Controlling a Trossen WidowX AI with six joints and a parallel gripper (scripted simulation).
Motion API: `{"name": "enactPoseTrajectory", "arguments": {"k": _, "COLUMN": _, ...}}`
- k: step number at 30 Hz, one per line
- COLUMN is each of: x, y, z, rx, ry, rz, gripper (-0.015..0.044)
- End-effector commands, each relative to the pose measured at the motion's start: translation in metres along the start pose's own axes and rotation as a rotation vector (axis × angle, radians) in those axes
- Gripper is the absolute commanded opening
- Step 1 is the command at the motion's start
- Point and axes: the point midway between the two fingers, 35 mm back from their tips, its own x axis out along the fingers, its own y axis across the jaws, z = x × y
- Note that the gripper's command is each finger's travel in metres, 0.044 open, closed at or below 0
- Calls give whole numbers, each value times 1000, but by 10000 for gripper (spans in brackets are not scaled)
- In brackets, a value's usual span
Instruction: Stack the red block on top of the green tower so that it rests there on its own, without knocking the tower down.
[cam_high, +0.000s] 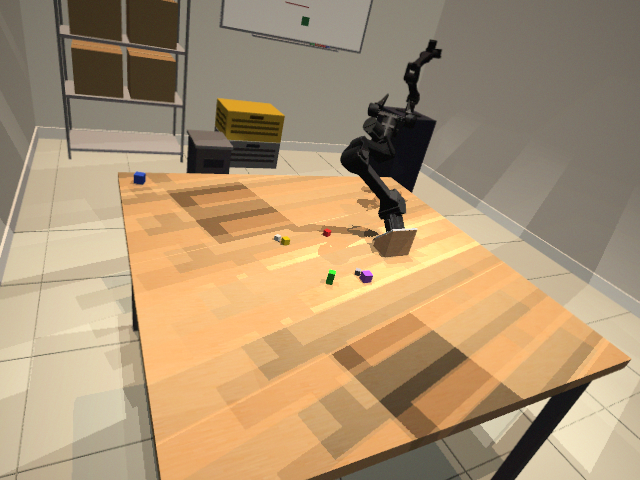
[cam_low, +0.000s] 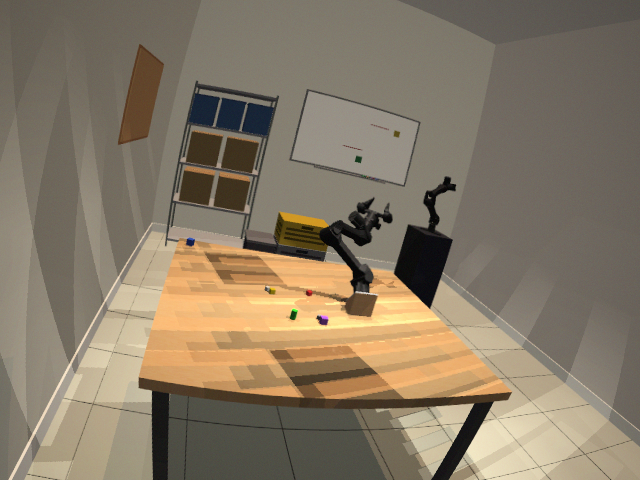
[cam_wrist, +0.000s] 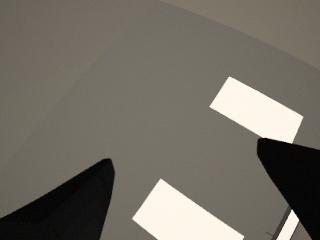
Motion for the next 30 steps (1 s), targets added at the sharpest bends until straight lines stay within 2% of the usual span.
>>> {"name": "enactPoseTrajectory", "arguments": {"k": 1, "x": 0, "y": 0, "z": 1, "rx": 1, "ry": -3, "rz": 0, "gripper": 426}}
{"name": "enactPoseTrajectory", "arguments": {"k": 6, "x": 1, "y": 1, "z": 26, "rx": 39, "ry": -105, "rz": 5, "gripper": 440}}
{"name": "enactPoseTrajectory", "arguments": {"k": 15, "x": -10, "y": 5, "z": 85, "rx": 318, "ry": -337, "rz": 120, "gripper": 440}}
{"name": "enactPoseTrajectory", "arguments": {"k": 30, "x": -63, "y": -22, "z": 175, "rx": 727, "ry": -732, "rz": 342, "gripper": 440}}
